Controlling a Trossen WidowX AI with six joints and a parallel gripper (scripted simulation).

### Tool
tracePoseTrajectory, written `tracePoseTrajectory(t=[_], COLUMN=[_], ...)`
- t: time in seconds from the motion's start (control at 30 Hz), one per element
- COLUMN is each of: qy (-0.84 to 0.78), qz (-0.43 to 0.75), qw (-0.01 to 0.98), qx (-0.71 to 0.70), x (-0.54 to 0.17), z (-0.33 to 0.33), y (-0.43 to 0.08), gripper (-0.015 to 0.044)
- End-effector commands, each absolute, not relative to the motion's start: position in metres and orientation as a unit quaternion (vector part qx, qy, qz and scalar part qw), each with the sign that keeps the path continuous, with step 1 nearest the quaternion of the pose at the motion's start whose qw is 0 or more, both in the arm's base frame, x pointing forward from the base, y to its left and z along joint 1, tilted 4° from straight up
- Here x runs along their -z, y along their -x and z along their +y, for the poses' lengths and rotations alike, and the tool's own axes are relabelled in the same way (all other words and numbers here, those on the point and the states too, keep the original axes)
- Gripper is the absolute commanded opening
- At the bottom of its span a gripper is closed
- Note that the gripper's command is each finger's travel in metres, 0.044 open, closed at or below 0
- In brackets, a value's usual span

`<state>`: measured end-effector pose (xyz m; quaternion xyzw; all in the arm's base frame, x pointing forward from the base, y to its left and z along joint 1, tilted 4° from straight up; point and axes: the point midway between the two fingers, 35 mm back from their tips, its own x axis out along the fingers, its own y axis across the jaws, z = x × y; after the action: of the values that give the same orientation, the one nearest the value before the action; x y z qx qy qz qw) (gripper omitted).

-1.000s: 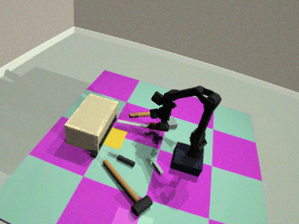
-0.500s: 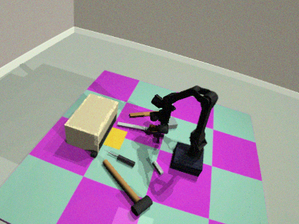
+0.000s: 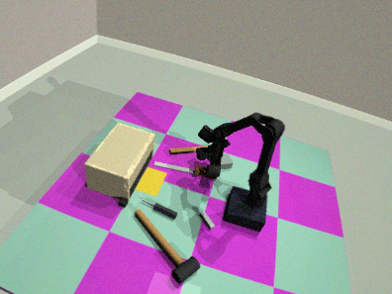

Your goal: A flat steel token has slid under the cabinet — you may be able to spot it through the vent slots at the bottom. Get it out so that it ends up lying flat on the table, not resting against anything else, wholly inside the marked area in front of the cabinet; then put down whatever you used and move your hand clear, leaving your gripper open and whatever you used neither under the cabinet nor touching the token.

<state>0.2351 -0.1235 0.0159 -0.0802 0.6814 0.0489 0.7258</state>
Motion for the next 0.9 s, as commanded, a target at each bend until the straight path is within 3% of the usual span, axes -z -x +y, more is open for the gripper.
tracePoseTrajectory(t=[0.0, 0.13, 0.83, 0.87], qy=[0.080, 0.080, 0.080, 0.078], qz=[0.681, 0.676, 0.675, 0.675], qw=[0.726, 0.731, 0.732, 0.732], qx=[-0.049, -0.049, -0.049, -0.043], x=[-0.016, -0.016, -0.001, -0.004], z=[-0.123, -0.123, -0.124, -0.126], y=[-0.235, -0.235, -0.233, -0.236], gripper=[0.0200, 0.0270, 0.0270, 0.0244])
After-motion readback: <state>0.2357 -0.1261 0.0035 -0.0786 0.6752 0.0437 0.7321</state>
